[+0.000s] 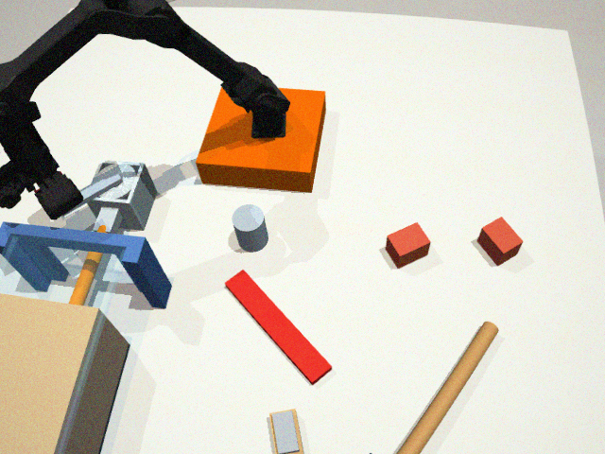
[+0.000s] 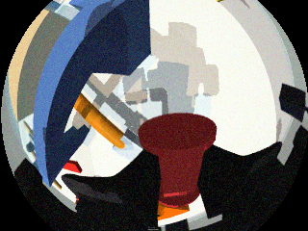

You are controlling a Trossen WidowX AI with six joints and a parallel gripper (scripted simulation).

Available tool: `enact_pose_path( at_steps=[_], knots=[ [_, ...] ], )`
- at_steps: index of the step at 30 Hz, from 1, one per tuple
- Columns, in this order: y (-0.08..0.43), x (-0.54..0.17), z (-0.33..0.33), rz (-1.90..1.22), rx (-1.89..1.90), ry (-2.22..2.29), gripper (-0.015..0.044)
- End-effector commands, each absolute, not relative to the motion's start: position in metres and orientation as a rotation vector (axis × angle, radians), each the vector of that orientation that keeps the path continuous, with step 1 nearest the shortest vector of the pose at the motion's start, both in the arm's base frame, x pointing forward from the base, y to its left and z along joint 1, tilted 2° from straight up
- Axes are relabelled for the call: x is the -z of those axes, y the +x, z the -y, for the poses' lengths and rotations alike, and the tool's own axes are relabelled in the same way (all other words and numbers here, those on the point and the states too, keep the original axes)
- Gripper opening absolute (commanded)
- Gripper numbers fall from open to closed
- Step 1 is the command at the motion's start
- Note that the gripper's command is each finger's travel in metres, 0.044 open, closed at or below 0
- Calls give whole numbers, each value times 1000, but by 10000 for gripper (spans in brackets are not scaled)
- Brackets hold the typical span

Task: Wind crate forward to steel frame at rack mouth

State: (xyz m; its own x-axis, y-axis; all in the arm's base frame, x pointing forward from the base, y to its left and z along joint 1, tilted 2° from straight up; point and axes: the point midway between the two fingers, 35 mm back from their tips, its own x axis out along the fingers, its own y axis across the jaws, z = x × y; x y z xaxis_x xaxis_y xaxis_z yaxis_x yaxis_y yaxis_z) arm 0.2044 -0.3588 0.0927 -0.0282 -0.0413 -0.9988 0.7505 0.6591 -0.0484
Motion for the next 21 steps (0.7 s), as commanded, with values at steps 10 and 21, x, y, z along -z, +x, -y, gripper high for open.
enact_pose_path(
  at_steps=[10,21],
  knots=[
    [228,-91,334,-1468,661,640,0],
    [236,-90,319,-1468,660,642,0]
  ],
)
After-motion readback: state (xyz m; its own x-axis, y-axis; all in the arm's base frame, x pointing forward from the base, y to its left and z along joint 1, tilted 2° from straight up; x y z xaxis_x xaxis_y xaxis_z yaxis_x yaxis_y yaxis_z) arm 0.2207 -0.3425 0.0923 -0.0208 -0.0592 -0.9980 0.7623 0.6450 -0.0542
